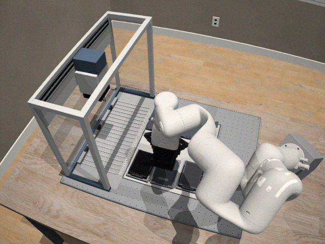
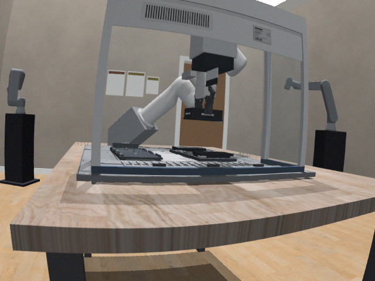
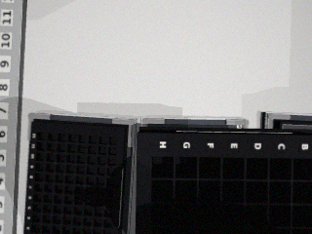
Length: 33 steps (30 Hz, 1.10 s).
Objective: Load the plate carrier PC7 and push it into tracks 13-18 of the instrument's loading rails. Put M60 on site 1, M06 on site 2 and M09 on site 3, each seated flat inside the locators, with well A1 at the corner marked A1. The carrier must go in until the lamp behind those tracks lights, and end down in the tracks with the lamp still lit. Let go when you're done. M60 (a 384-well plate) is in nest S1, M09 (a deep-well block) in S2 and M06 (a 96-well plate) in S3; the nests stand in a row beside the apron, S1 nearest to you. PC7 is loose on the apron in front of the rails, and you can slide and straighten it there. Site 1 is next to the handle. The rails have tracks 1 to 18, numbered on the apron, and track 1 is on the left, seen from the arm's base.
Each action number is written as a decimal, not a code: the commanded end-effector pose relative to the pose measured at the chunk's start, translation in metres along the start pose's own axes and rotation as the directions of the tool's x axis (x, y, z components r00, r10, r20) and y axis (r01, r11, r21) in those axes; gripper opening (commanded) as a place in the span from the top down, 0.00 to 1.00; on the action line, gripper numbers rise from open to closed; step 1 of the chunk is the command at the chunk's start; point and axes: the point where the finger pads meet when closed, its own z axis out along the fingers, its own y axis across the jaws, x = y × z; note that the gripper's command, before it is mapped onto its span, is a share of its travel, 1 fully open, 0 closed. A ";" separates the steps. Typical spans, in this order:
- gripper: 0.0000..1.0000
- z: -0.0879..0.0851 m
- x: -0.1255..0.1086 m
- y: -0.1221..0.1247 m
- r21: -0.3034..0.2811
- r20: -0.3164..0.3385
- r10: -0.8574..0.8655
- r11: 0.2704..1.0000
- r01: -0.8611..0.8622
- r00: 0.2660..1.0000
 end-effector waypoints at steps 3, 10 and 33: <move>1.00 -0.001 0.000 -0.001 0.002 -0.001 -0.001 1.000 0.001 1.000; 1.00 -0.001 0.023 -0.010 0.002 -0.001 -0.005 1.000 0.005 1.000; 1.00 -0.001 0.121 -0.049 0.002 -0.002 -0.005 1.000 0.005 1.000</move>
